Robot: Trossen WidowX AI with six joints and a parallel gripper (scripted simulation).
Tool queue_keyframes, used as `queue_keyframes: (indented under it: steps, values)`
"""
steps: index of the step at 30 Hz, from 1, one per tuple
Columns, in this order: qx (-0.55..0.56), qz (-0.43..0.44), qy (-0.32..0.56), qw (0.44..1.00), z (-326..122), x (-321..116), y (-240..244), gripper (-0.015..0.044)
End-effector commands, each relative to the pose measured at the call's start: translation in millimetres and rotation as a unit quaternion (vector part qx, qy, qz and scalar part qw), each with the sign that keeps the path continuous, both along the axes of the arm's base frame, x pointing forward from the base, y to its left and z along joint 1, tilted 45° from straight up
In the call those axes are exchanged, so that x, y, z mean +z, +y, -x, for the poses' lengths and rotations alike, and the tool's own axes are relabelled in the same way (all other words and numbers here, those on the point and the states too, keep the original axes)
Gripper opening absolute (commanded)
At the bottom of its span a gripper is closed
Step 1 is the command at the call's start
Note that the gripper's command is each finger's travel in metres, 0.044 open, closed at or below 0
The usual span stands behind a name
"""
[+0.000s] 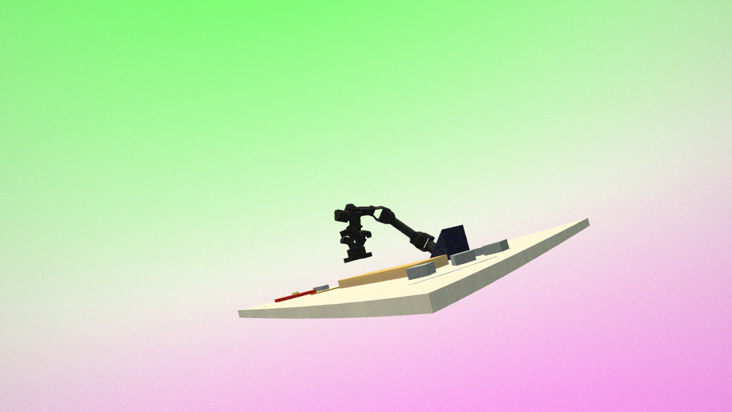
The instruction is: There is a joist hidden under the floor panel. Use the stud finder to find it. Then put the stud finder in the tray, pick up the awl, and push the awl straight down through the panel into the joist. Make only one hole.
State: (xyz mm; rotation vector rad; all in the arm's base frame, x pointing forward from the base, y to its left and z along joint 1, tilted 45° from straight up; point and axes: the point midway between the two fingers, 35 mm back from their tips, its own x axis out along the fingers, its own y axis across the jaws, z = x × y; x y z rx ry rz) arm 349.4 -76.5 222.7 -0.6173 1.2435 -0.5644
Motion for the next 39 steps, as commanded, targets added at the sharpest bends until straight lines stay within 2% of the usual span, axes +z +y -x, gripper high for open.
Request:
queue_keyframes:
  steps: [1, 39]
  values:
    - [0.001, 0.001, -0.006, 1.0, -4, 0, -2, 0.0]
    - [0.001, 0.001, -0.006, 1.0, -2, -35, -37, 0.0]
